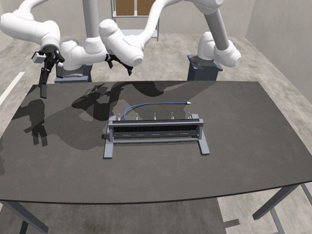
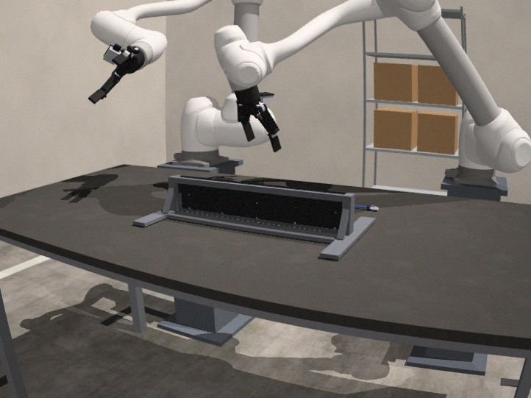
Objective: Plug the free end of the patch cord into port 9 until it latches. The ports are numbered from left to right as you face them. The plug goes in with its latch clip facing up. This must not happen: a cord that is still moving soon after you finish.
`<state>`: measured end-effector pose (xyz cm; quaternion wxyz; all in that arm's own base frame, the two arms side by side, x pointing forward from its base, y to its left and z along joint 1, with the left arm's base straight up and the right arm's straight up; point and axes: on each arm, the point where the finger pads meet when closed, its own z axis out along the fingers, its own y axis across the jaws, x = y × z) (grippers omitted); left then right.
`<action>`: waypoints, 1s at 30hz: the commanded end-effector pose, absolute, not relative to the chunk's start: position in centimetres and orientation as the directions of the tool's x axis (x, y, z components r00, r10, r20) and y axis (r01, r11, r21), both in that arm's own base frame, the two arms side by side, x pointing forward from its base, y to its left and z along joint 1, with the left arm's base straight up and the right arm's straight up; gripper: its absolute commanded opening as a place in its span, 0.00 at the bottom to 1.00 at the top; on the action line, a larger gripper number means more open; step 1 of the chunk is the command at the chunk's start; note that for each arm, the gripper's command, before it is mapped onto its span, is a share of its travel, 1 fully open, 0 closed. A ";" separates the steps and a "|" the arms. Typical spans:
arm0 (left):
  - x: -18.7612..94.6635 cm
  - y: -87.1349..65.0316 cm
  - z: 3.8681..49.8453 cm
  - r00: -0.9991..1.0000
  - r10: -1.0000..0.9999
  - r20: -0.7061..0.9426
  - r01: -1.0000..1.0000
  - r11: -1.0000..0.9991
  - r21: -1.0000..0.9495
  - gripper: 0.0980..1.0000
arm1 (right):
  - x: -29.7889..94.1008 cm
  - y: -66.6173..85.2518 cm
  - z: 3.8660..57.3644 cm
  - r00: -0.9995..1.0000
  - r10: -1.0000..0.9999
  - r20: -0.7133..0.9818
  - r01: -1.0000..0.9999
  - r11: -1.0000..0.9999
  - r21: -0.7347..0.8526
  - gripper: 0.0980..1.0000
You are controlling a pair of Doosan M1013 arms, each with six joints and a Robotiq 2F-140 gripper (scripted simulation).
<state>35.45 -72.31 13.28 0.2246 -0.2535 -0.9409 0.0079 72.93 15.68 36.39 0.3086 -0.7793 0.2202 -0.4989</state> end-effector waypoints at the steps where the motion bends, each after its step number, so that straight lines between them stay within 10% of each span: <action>1: 35.5 -72.3 13.4 -0.771 0.481 0.417 0.474 0.871 -0.129 1.00 | 74.0 13.1 36.6 0.398 -0.651 0.647 -0.027 -0.713 -0.701 1.00; 30: 35.5 -72.3 13.4 -0.771 0.481 0.417 0.474 0.871 -0.129 1.00 | 72.5 -8.1 30.1 0.504 -0.659 0.559 -0.094 -0.685 -0.722 1.00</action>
